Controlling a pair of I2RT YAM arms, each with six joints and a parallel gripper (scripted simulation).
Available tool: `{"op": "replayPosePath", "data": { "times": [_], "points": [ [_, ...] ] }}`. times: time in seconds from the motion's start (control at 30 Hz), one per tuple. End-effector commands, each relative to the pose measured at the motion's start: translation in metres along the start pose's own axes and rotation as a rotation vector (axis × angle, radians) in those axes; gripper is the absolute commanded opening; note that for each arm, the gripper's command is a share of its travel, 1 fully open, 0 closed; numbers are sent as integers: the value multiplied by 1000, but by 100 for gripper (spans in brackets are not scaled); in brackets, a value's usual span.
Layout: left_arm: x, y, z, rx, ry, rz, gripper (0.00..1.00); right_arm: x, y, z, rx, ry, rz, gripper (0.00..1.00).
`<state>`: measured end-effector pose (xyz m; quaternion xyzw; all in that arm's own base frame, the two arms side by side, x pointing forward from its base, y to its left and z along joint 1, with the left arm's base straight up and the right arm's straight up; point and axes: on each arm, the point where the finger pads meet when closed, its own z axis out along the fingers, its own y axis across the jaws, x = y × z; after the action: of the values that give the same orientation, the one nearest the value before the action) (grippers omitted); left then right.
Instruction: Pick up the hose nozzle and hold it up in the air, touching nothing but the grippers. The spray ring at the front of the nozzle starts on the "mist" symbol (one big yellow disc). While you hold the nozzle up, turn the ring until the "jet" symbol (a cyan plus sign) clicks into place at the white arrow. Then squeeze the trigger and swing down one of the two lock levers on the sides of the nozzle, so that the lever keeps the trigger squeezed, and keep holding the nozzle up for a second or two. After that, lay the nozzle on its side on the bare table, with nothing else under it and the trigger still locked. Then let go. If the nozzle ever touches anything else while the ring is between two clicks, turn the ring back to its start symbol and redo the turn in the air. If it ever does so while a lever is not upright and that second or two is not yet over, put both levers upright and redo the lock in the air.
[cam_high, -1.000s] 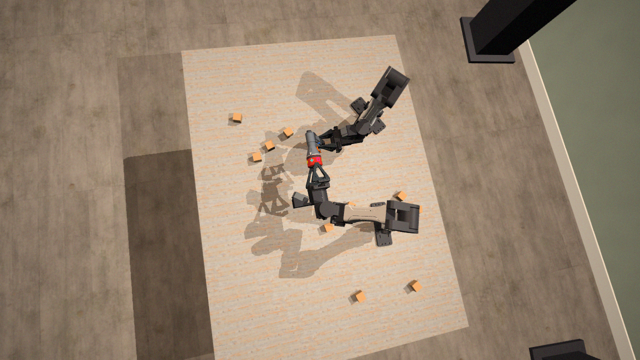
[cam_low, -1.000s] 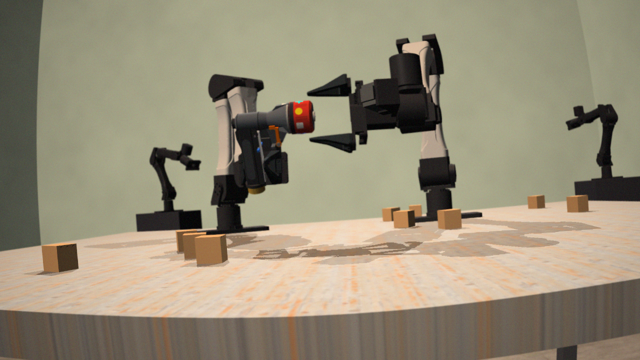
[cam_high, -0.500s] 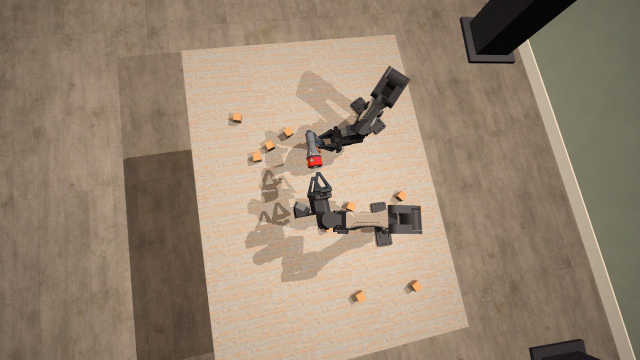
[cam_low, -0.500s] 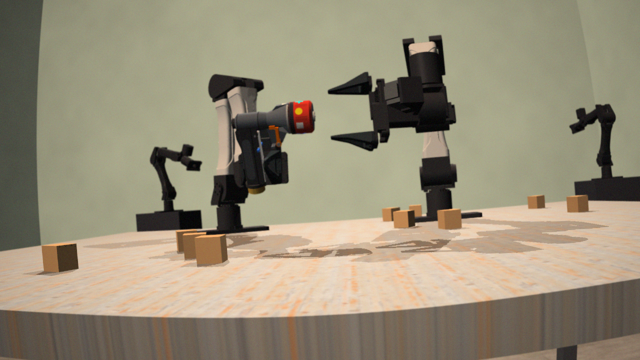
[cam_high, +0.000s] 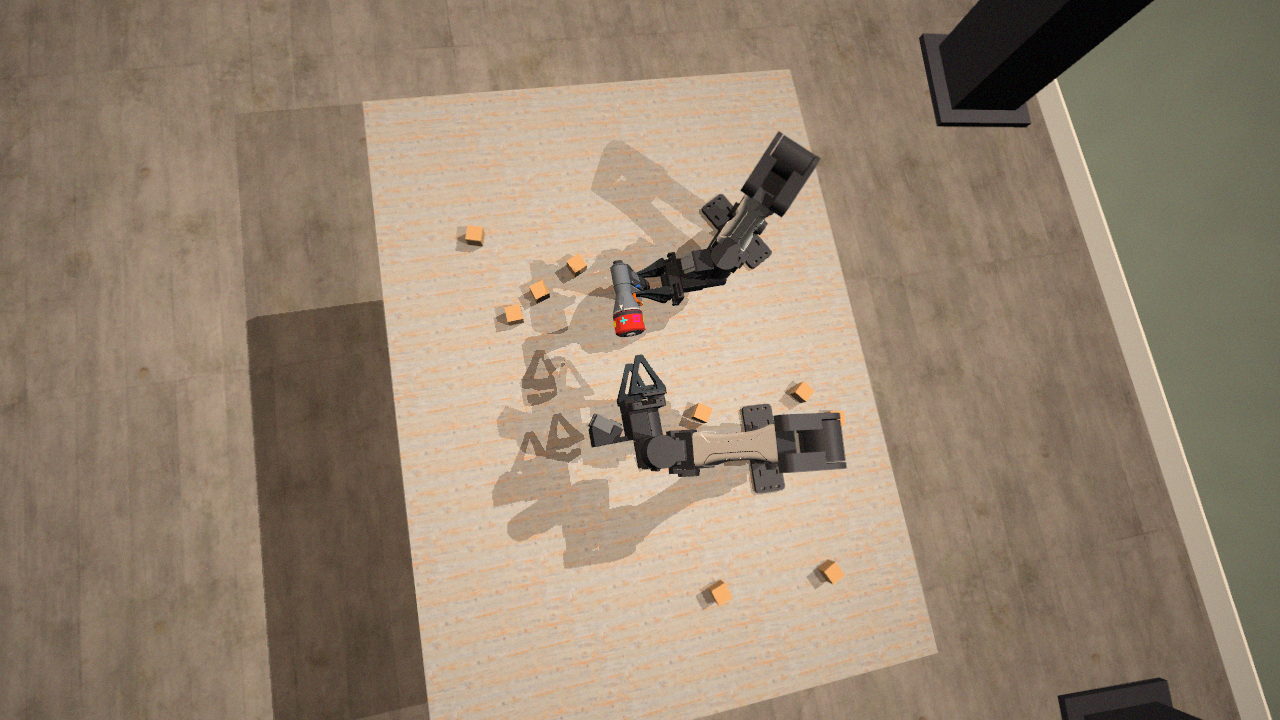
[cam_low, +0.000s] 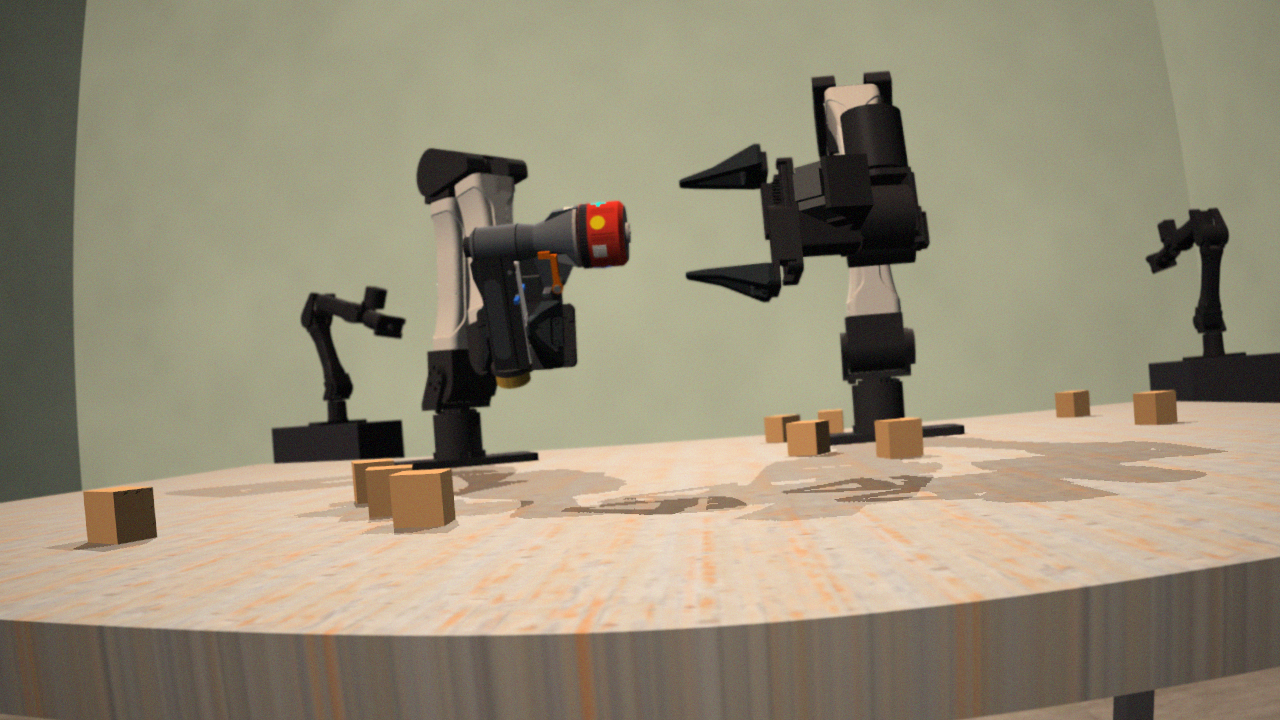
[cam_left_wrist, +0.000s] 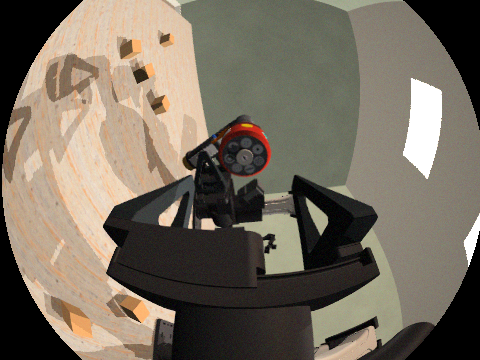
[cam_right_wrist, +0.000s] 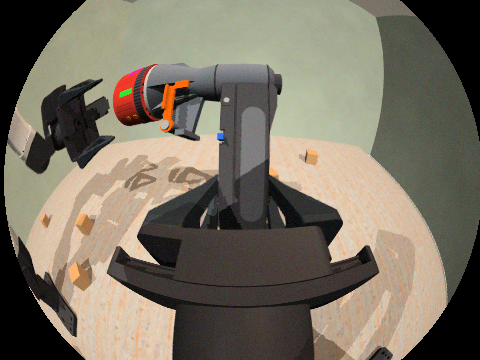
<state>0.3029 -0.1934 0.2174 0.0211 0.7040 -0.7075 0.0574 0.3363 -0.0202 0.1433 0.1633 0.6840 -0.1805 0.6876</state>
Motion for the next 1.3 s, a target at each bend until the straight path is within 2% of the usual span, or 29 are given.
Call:
{"op": "replayPosePath", "data": {
  "times": [0.0, 0.1, 0.13, 0.2, 0.3, 1.0, 1.03, 1.27],
  "points": [
    [5, 5, 0, 6, 13, -10, 87, -42, 3, 6, 8, -122, 133, 36],
    [5, 5, 0, 6, 13, -10, 87, -42, 3, 6, 8, -122, 133, 36],
    [3, -6, 0, 10, 13, 26, 87, -42, 3, 6, 8, -122, 133, 36],
    [8, 6, 2, 6, 23, -16, 87, -42, 3, 6, 8, -122, 133, 36],
    [3, -6, 4, 12, 23, 25, 87, -42, 3, 6, 8, -122, 133, 36],
    [-4, -6, 2, 12, 7, 31, 87, -42, 3, 6, 8, -122, 133, 36],
    [-5, -7, 2, 12, 7, 32, 37, -42, 3, 6, 8, -122, 133, 36],
    [-1, -8, 1, 12, 6, 37, 37, -42, 3, 6, 8, -122, 133, 36]
  ]
}}
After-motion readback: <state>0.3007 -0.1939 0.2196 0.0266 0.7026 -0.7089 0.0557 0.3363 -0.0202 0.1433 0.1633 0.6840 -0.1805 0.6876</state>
